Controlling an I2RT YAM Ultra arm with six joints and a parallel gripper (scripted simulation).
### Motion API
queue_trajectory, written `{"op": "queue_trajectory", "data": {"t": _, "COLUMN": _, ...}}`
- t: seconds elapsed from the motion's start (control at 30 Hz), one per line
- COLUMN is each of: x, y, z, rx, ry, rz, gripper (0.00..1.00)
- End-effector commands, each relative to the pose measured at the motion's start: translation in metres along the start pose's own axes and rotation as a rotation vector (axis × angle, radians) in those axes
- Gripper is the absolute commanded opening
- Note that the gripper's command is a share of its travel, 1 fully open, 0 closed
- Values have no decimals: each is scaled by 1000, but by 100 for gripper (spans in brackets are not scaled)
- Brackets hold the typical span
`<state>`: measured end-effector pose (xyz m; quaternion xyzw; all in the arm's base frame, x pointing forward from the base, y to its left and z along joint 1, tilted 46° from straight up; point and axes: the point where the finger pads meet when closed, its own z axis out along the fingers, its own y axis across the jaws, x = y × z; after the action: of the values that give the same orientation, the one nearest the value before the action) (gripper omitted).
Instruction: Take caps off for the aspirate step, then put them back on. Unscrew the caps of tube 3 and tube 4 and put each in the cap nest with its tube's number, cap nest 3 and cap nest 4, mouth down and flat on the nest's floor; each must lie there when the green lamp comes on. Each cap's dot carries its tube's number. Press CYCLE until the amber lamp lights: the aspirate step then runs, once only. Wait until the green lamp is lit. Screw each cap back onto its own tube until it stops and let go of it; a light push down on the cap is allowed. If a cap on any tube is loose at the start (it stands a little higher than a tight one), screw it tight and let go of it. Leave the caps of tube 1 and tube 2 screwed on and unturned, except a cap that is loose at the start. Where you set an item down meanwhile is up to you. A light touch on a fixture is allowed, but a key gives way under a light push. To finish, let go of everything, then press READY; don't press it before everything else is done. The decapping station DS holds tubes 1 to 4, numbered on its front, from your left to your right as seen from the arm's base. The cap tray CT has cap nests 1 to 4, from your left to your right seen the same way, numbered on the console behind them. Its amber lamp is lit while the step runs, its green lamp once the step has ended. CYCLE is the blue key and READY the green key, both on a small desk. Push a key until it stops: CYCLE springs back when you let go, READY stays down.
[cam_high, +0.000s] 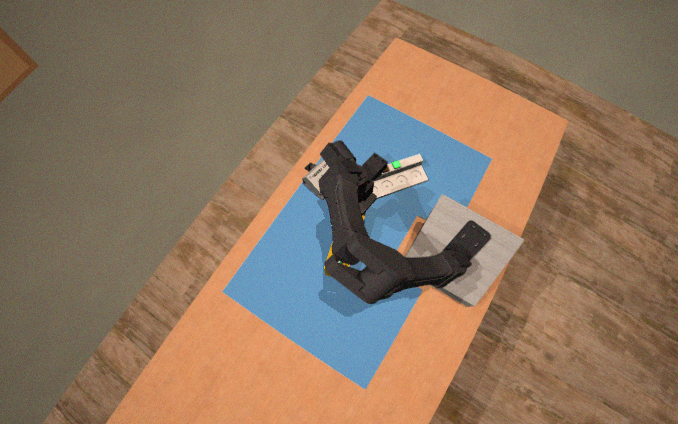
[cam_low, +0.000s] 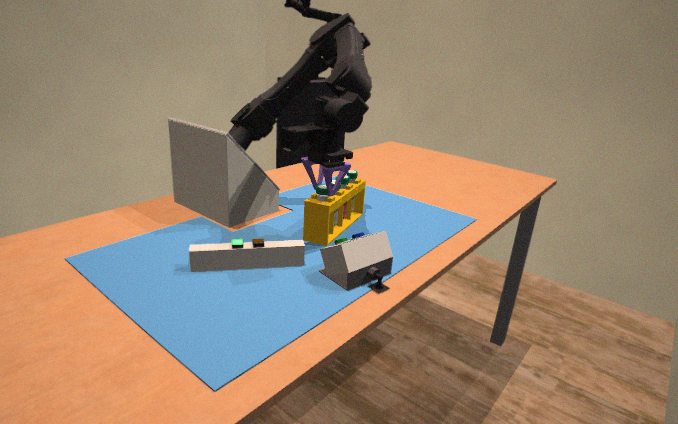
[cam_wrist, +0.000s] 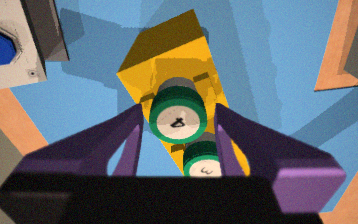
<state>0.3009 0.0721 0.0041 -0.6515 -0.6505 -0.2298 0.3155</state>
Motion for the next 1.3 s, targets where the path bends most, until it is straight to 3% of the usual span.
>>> {"op": "queue_trajectory", "data": {"t": 0.0, "x": -2, "y": 4, "z": -6, "rx": -20, "ry": -6, "rz": -169, "gripper": 49}}
{"op": "queue_trajectory", "data": {"t": 0.53, "x": -4, "y": 4, "z": -6, "rx": -18, "ry": -12, "rz": -769, "gripper": 49}}
{"op": "queue_trajectory", "data": {"t": 0.6, "x": -4, "y": 4, "z": -6, "rx": -18, "ry": -12, "rz": -769, "gripper": 49}}
{"op": "queue_trajectory", "data": {"t": 1.1, "x": -4, "y": 4, "z": -6, "rx": -14, "ry": -17, "rz": -1369, "gripper": 49}}
{"op": "queue_trajectory", "data": {"t": 1.17, "x": -4, "y": 4, "z": -6, "rx": -14, "ry": -17, "rz": -1369, "gripper": 49}}
{"op": "queue_trajectory", "data": {"t": 1.27, "x": -4, "y": 4, "z": -6, "rx": -13, "ry": -18, "rz": -1489, "gripper": 49}}
